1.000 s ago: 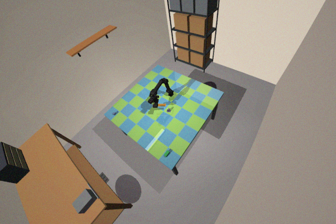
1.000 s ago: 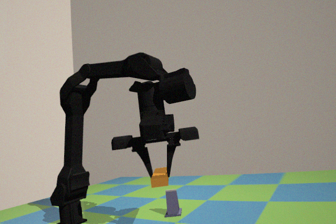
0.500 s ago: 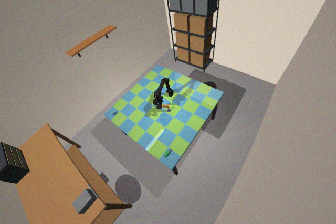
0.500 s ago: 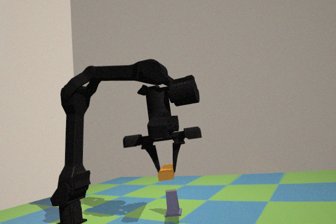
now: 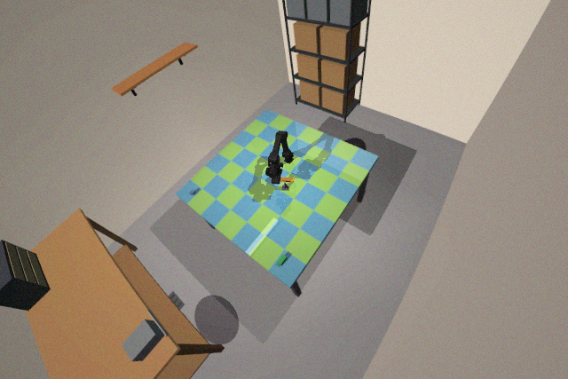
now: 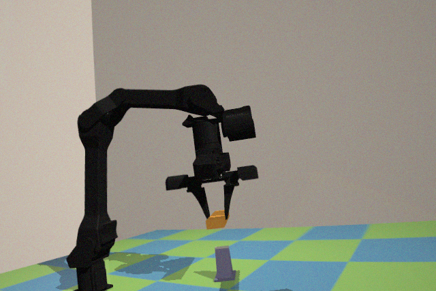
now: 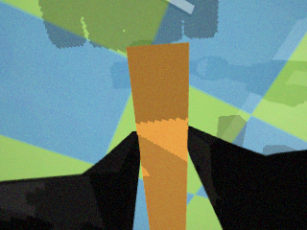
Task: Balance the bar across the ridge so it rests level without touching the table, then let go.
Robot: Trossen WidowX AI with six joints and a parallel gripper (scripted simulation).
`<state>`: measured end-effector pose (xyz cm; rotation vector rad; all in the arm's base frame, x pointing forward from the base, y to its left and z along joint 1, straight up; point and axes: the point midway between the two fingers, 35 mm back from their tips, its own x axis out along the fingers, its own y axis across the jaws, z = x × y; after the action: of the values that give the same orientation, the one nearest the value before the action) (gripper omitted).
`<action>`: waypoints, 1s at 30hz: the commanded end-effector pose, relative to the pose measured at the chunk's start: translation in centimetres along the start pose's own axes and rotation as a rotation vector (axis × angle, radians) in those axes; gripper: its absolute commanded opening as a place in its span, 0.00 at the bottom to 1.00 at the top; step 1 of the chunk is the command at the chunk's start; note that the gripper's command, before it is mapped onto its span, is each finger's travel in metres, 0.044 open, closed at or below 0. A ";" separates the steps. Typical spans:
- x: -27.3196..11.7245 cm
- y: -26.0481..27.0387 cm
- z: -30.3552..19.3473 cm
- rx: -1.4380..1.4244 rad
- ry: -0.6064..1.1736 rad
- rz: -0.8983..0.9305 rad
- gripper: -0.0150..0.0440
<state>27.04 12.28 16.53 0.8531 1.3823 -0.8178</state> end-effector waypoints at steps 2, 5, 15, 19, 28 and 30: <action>0.5 -0.2 -0.4 0.012 0.005 -0.005 0.25; 0.9 -0.2 -0.5 0.012 0.005 -0.005 0.25; 2.5 -0.2 -0.5 0.012 0.005 -0.005 0.25; 3.2 -0.2 -0.5 0.012 0.005 -0.005 0.25; 4.5 -0.3 -0.5 0.013 0.005 -0.005 0.25; 4.6 -0.3 -0.5 0.013 0.005 -0.005 0.25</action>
<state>26.84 12.57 12.38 0.8615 1.3782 -0.8262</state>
